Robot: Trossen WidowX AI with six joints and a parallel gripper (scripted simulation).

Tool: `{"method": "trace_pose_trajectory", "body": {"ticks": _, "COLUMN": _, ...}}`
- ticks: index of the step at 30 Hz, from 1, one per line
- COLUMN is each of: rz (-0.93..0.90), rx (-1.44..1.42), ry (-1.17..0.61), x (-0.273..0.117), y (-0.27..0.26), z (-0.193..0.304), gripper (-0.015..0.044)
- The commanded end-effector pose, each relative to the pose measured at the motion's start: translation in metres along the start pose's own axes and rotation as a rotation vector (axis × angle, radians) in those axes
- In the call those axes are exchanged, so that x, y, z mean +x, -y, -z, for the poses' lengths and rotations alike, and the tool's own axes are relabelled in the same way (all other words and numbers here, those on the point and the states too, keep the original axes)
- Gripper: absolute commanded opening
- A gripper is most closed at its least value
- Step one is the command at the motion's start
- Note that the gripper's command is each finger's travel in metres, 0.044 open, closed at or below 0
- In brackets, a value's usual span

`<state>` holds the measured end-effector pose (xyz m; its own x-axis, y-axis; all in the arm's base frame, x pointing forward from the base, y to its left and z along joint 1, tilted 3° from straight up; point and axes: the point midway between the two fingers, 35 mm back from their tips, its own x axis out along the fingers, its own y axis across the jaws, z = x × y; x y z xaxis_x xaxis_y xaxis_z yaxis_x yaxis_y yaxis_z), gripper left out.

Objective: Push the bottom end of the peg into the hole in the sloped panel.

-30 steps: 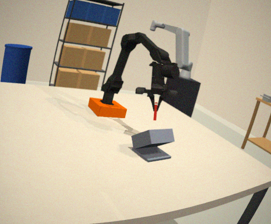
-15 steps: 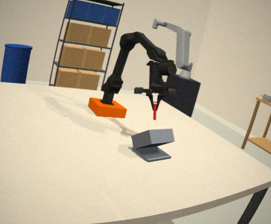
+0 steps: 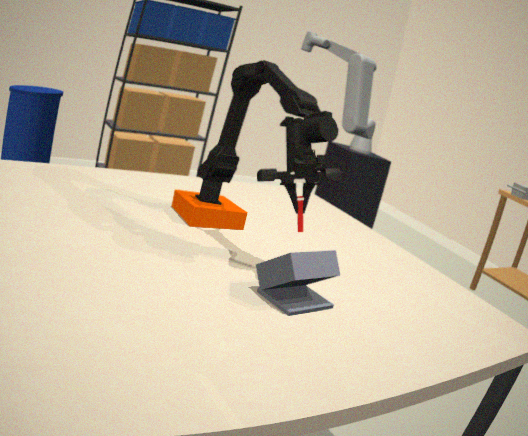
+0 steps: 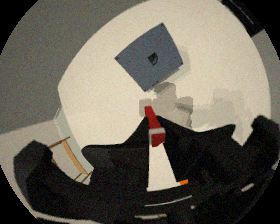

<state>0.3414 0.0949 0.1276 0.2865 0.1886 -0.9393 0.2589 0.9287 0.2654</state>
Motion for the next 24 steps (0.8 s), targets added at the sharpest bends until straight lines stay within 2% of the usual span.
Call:
{"method": "trace_pose_trajectory", "body": {"ticks": 1, "rz": -0.012, "rx": -0.035, "ry": 0.011, "x": -0.001, "y": 0.004, "z": -0.001, "gripper": 0.0000}}
{"method": "trace_pose_trajectory", "body": {"ticks": 24, "rz": -0.047, "rx": -0.215, "ry": 0.107, "x": -0.010, "y": 0.016, "z": -0.019, "gripper": 0.0000}}
